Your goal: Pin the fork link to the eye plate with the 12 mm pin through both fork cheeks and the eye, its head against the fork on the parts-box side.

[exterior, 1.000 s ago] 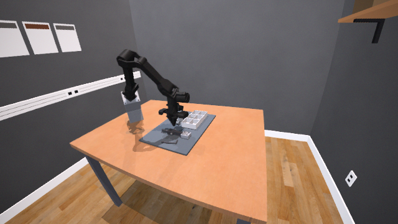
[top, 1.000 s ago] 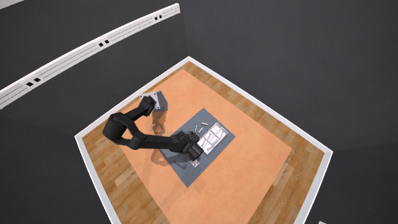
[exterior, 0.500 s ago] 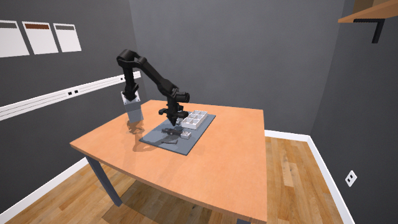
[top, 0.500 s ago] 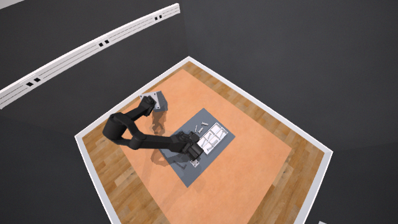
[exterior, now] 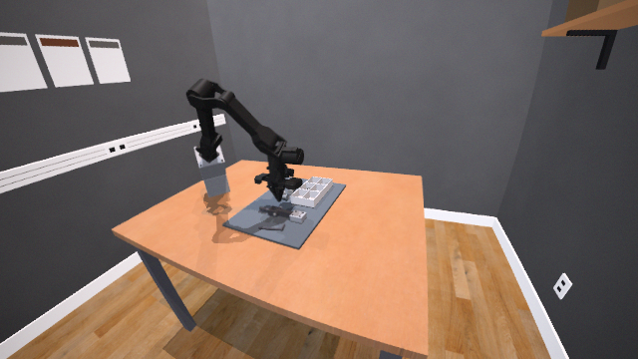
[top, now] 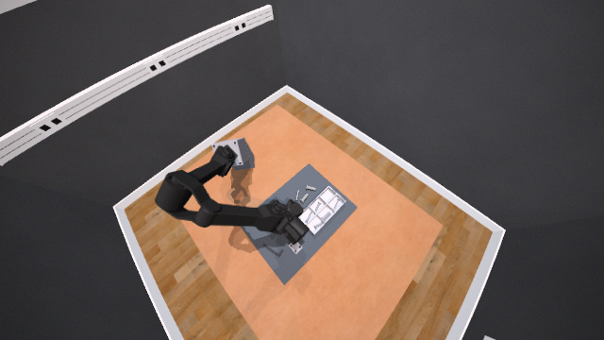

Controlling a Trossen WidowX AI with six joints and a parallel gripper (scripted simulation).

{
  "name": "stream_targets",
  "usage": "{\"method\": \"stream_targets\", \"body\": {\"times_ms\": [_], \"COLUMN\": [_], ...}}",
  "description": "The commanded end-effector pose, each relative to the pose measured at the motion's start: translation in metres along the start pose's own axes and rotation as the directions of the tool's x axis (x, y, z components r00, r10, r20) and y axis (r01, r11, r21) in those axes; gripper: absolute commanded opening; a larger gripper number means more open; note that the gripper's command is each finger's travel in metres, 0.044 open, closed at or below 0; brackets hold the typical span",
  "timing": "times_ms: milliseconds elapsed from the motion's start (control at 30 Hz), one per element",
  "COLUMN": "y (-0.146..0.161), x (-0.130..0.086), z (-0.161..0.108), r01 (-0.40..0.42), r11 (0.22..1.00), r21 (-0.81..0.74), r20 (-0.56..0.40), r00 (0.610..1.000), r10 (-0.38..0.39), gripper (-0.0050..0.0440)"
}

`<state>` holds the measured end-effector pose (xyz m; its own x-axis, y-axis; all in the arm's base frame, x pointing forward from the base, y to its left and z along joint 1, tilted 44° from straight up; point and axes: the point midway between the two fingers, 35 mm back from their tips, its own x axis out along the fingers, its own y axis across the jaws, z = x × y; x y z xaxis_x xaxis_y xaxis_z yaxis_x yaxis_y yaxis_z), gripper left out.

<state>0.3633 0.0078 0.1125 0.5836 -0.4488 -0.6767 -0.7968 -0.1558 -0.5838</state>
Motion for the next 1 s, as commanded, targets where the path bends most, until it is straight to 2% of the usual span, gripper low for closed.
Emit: {"method": "stream_targets", "body": {"times_ms": [0,633,967], "y": [-0.006,-0.004,-0.005], "x": [-0.005,-0.005,-0.004], "z": [-0.005,0.0,0.013], "r01": [0.02,0.02,0.014], "r11": [1.0,1.0,1.0], "r21": [0.012,0.0,-0.001], "r20": [0.012,0.099,0.095], "r00": [1.0,0.995,0.995], "r10": [-0.02,-0.02,-0.014], "gripper": [-0.005,-0.005,-0.005]}}
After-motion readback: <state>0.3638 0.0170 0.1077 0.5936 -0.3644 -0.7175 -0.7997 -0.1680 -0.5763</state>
